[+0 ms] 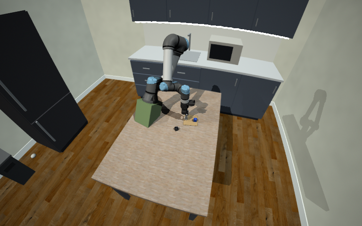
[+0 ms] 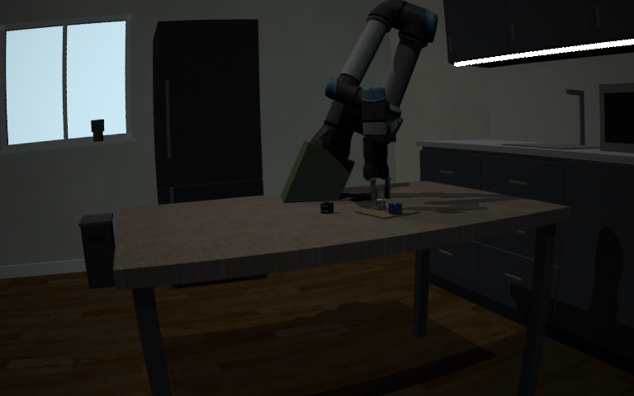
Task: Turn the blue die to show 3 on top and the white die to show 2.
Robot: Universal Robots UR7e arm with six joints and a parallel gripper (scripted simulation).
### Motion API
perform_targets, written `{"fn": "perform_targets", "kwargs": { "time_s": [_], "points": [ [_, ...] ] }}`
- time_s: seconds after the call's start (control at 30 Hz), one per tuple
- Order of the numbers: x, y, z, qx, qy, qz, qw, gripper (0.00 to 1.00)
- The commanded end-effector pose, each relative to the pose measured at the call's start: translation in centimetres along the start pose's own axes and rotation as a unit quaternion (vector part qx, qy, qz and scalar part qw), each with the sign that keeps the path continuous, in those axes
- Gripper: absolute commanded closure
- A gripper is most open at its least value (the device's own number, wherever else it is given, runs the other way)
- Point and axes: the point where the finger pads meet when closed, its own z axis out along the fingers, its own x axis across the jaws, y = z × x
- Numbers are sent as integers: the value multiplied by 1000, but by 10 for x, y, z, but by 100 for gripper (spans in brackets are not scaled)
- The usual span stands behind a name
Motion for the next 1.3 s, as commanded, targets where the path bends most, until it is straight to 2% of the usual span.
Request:
{"fn": "perform_targets", "kwargs": {
  "time_s": [0.0, 0.33, 0.57, 0.83, 0.87, 1.27],
  "points": [
    [1, 0, -18, -1, 0, 0, 1000, 13],
    [1, 0, -49, -1, 0, 0, 1000, 13],
    [1, 0, -58, -1, 0, 0, 1000, 13],
    [1, 0, -61, -1, 0, 0, 1000, 13],
    [1, 0, -61, -1, 0, 0, 1000, 0],
    [1, 0, -61, -1, 0, 0, 1000, 0]
  ]
}}
